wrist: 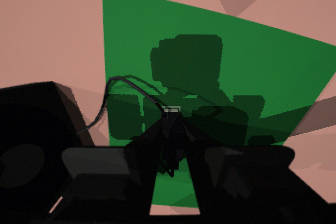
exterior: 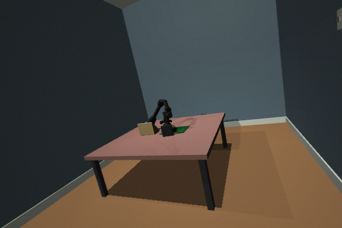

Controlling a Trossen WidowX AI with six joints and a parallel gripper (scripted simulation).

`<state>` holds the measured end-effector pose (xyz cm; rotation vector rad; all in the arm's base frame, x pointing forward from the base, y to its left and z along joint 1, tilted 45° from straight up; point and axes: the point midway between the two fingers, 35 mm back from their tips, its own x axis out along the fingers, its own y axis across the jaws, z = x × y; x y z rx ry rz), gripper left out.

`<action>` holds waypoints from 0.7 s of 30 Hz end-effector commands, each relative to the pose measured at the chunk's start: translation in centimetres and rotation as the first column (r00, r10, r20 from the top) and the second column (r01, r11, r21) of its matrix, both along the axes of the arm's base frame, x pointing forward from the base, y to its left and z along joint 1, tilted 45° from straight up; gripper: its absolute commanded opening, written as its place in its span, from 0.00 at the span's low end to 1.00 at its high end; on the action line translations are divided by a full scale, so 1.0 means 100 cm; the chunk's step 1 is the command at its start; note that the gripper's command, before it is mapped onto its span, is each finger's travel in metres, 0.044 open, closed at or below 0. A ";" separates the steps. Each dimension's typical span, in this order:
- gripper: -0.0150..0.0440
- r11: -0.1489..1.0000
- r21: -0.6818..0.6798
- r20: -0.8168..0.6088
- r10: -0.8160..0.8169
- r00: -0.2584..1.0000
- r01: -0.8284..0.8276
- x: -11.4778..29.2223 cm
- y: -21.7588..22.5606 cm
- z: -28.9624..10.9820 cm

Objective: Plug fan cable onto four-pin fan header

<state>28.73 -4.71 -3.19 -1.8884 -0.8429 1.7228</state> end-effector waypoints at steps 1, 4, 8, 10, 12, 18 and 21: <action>0.25 1.000 0.002 -0.004 0.002 1.000 -0.002 0.000 0.003 -0.003; 0.39 1.000 0.000 0.000 0.000 1.000 0.000 0.000 0.000 0.000; 0.57 1.000 0.000 0.000 0.000 1.000 0.000 0.000 0.000 0.000; 0.65 1.000 0.000 0.000 0.000 1.000 0.000 0.000 0.000 0.000; 0.69 1.000 0.000 0.000 0.000 1.000 0.000 0.000 0.000 0.000; 0.69 1.000 -0.001 -0.004 0.001 1.000 -0.001 -0.001 -0.032 0.032; 0.69 1.000 -0.001 -0.005 0.002 1.000 -0.002 -0.002 -0.038 0.039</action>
